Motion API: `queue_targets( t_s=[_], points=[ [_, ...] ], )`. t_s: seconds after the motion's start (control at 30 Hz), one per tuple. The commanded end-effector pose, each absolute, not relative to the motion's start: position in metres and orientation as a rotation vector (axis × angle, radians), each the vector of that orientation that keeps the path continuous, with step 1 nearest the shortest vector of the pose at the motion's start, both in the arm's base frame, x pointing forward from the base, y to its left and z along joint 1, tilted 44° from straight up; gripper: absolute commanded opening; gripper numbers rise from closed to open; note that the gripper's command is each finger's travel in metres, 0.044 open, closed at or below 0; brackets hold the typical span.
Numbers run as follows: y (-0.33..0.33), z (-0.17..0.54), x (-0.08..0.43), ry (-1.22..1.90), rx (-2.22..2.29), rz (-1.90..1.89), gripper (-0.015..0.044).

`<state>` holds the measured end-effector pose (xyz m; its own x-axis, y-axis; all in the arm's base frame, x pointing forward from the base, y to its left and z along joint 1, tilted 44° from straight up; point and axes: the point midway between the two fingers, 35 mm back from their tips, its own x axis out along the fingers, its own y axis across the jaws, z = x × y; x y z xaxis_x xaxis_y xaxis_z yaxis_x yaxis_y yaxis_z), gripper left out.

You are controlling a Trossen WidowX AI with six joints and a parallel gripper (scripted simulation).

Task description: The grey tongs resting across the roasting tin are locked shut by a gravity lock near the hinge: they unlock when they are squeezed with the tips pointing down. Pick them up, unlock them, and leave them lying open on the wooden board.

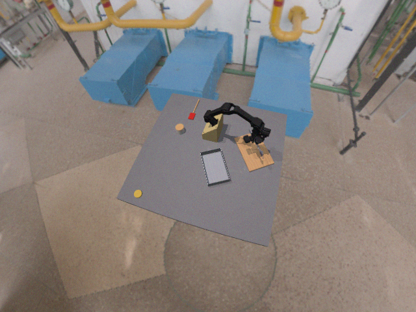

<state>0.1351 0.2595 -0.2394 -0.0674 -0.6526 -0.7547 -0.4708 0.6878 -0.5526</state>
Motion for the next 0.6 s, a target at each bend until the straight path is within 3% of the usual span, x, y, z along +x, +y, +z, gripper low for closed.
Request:
queue_targets(
  t_s=[0.0, 0.57],
  points=[
    [0.258, -0.246, 0.131, 1.647, -0.938, -0.155, -0.0150],
    [0.254, -0.273, 0.122, 1.295, -0.954, 0.021, -0.0150]
  ],
)
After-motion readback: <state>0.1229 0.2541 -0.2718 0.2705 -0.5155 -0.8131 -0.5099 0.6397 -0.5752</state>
